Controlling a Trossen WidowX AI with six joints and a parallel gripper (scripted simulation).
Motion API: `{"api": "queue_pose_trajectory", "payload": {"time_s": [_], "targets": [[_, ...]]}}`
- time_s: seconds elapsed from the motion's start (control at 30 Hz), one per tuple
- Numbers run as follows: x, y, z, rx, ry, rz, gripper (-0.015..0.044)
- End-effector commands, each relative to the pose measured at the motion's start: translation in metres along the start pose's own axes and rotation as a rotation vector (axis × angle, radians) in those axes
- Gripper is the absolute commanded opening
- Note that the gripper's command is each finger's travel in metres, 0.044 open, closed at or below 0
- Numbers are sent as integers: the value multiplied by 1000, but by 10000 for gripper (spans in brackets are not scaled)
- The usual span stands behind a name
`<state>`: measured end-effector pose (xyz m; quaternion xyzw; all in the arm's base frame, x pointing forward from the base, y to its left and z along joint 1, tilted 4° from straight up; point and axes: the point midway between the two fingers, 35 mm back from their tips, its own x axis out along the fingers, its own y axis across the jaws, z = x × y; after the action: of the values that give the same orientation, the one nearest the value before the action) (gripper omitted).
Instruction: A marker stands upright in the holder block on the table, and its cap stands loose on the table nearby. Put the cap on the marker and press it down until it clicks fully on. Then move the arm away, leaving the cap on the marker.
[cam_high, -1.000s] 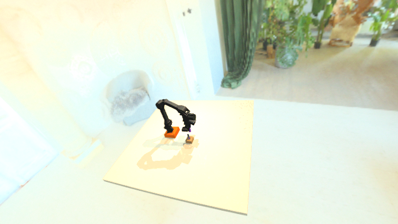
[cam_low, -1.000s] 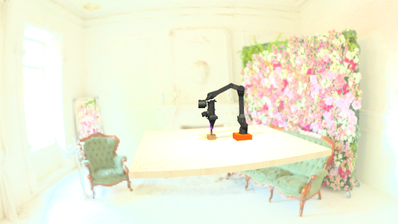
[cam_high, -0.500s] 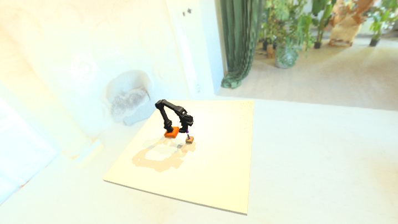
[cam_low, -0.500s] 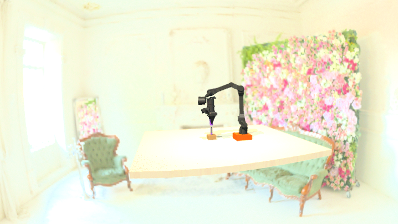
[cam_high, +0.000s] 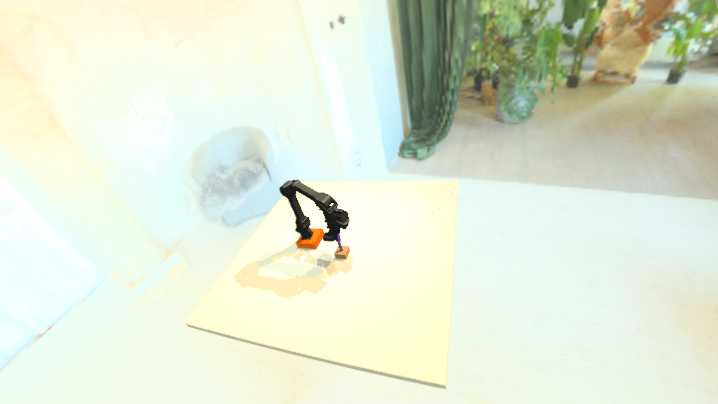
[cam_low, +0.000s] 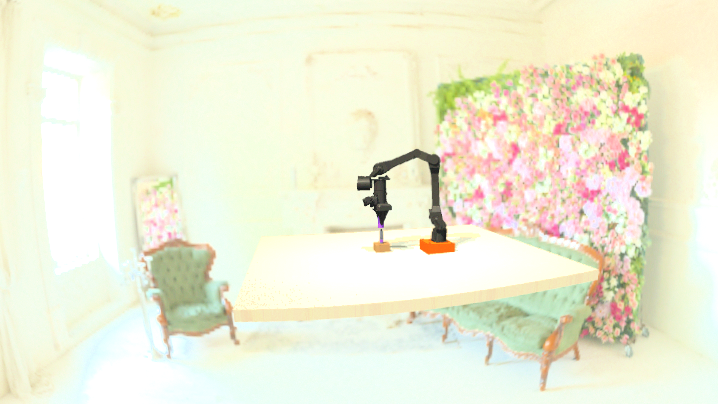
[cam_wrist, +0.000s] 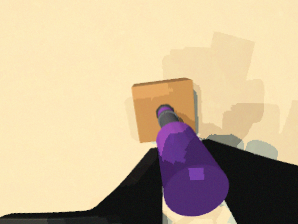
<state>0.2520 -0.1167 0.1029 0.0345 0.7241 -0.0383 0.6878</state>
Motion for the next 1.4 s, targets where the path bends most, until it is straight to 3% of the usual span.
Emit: {"api": "queue_pose_trajectory", "payload": {"time_s": [0.0,1.17,1.37], "targets": [[8,-1,0,-6,4,-4,0],[48,-1,-1,-6,4,-4,0],[47,0,-2,0,6,-3,157]]}}
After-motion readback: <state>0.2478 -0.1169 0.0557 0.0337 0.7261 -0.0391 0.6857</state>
